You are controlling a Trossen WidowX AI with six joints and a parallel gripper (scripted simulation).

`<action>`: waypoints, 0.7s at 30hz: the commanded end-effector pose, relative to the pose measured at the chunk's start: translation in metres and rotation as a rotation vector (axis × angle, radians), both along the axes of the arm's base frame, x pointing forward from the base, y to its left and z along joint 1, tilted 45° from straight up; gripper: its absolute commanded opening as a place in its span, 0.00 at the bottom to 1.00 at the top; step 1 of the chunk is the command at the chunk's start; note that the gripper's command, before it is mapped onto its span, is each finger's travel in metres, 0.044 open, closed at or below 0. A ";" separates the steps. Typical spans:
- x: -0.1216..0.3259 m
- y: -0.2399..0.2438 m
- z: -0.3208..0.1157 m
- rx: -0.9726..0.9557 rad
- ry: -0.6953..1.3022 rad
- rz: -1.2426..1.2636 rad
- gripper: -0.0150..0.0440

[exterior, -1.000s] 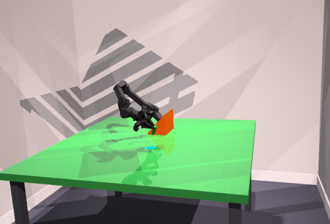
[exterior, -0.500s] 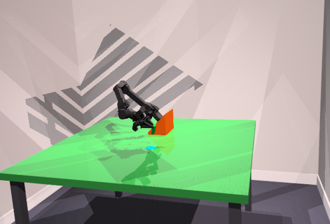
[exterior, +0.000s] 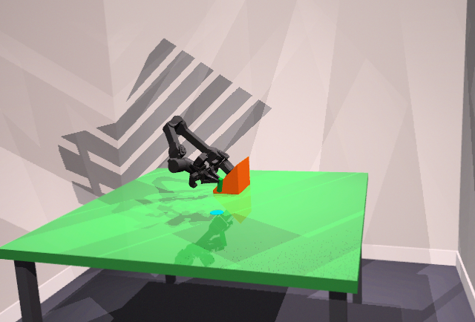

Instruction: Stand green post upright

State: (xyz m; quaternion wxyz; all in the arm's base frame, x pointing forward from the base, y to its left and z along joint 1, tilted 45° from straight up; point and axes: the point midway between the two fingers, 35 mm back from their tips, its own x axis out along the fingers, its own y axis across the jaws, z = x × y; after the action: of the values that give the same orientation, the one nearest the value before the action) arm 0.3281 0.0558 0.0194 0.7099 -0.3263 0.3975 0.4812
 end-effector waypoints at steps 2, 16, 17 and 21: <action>0.000 0.000 0.005 0.025 -0.036 0.012 0.29; 0.000 -0.003 0.013 0.091 -0.123 0.042 0.29; -0.001 -0.003 0.014 0.095 -0.130 0.044 0.29; -0.001 -0.004 0.017 0.112 -0.156 0.053 0.29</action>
State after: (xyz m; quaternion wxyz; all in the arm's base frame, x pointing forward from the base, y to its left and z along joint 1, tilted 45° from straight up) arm 0.3273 0.0525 0.0316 0.7386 -0.3295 0.3190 0.4941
